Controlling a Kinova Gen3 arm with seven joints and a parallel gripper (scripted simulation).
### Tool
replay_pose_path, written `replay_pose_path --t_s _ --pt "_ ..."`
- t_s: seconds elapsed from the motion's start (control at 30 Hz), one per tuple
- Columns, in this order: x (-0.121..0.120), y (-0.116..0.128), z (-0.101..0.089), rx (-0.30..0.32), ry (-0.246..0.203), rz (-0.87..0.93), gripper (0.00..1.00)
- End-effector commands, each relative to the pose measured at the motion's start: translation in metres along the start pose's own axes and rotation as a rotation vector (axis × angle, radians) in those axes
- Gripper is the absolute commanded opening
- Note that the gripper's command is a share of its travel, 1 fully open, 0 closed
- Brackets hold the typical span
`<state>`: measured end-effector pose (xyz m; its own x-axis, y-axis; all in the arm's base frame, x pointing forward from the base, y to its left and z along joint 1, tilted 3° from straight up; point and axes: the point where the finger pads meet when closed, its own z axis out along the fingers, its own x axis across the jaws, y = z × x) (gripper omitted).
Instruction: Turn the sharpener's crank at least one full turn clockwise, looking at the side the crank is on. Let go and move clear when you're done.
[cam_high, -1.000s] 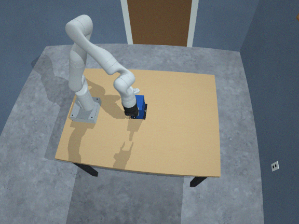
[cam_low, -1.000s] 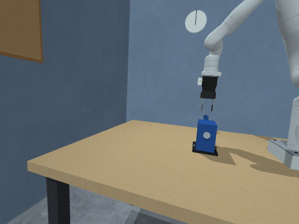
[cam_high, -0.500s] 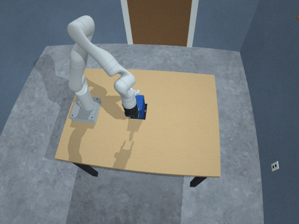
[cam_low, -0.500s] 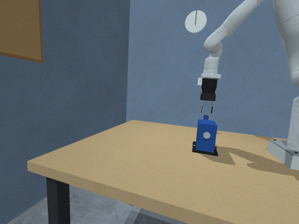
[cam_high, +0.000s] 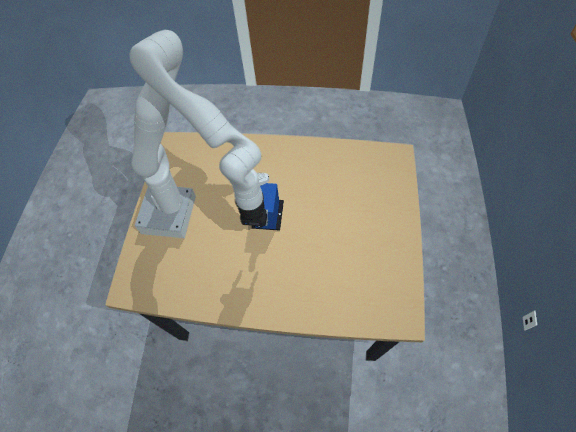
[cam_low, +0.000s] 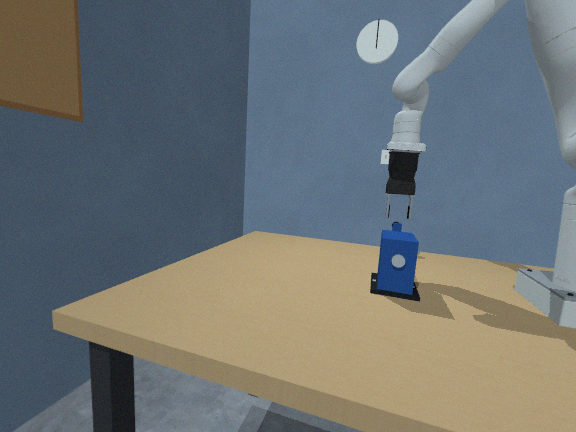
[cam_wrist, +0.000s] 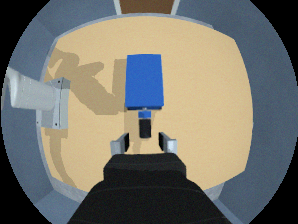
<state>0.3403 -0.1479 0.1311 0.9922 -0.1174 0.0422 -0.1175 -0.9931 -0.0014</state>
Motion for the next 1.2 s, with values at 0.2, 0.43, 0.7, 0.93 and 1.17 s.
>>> replay_pose_path --t_s 0.2,0.43,0.7,0.93,1.17 --pt "0.0001 -0.0013 0.0016 0.004 0.001 0.0 0.97" --pt "0.0001 -0.0013 0.0016 0.004 0.001 0.0 0.97" --pt "0.0001 -0.0013 0.0016 0.004 0.001 0.0 0.97" --pt "0.0006 -0.001 0.0016 0.004 0.001 0.0 0.97" --pt "0.0034 0.0002 0.0011 0.003 0.003 0.0 0.97"
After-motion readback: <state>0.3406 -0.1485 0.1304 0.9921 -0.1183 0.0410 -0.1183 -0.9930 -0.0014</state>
